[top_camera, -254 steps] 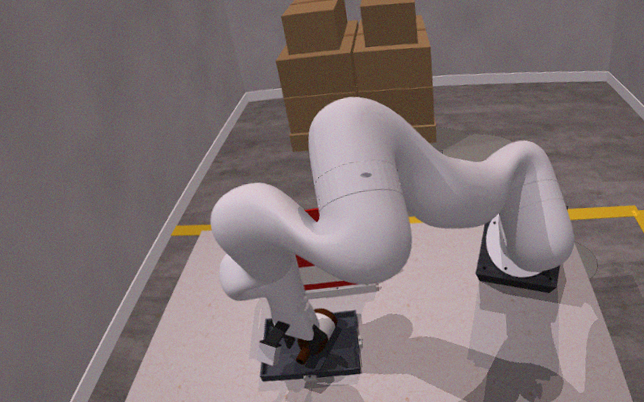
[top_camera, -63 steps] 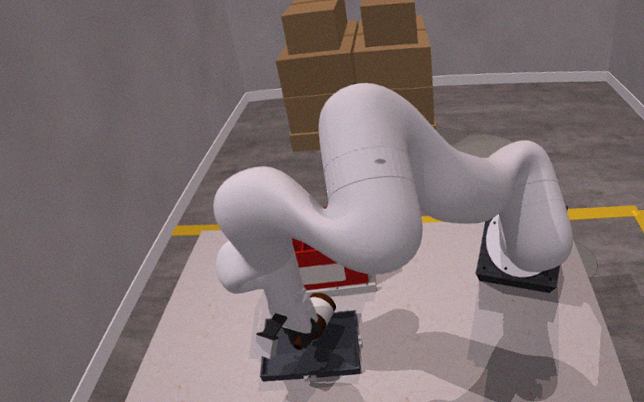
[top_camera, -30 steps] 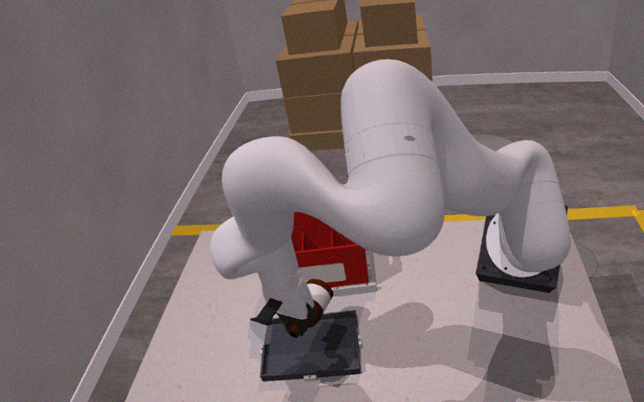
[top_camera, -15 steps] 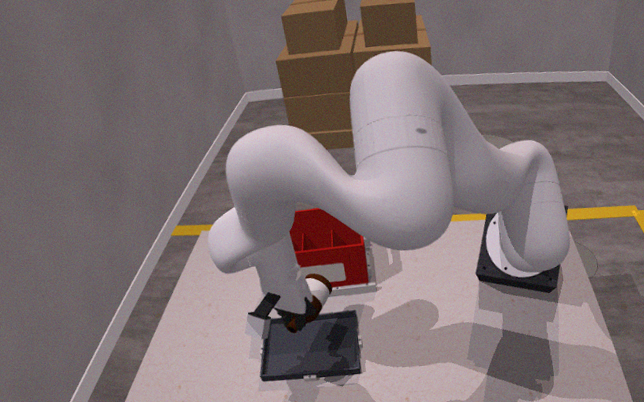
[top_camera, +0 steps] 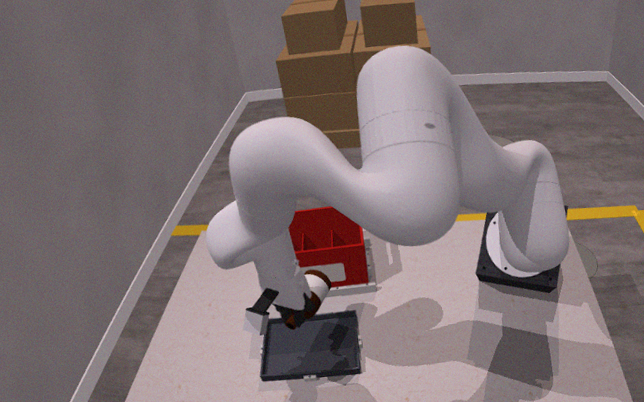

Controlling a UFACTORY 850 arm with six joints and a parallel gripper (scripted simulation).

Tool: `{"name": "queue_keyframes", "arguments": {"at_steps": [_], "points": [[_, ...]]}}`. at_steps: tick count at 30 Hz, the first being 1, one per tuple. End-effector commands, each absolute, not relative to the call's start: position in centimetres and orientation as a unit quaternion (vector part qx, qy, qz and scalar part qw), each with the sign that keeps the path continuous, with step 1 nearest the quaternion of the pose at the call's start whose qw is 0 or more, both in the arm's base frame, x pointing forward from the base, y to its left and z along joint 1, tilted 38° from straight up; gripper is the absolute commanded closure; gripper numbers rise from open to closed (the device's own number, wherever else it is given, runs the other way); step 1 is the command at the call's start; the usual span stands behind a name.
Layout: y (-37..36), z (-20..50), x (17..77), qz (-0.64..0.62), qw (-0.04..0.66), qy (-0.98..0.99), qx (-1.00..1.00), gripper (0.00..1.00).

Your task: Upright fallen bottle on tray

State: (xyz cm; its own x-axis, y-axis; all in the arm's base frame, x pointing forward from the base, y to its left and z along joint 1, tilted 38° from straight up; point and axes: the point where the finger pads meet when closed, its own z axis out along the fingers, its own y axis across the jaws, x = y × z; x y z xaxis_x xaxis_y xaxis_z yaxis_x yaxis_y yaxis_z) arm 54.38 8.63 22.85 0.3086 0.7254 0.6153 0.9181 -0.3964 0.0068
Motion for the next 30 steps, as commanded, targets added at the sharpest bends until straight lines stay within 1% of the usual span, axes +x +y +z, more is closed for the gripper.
{"name": "queue_keyframes", "arguments": {"at_steps": [1,30], "points": [[8.5,23.05,54.38,-0.274,0.176,-0.52,-0.789,1.0],[8.11,23.59,54.21,-0.274,0.176,-0.52,-0.789,1.0]]}}
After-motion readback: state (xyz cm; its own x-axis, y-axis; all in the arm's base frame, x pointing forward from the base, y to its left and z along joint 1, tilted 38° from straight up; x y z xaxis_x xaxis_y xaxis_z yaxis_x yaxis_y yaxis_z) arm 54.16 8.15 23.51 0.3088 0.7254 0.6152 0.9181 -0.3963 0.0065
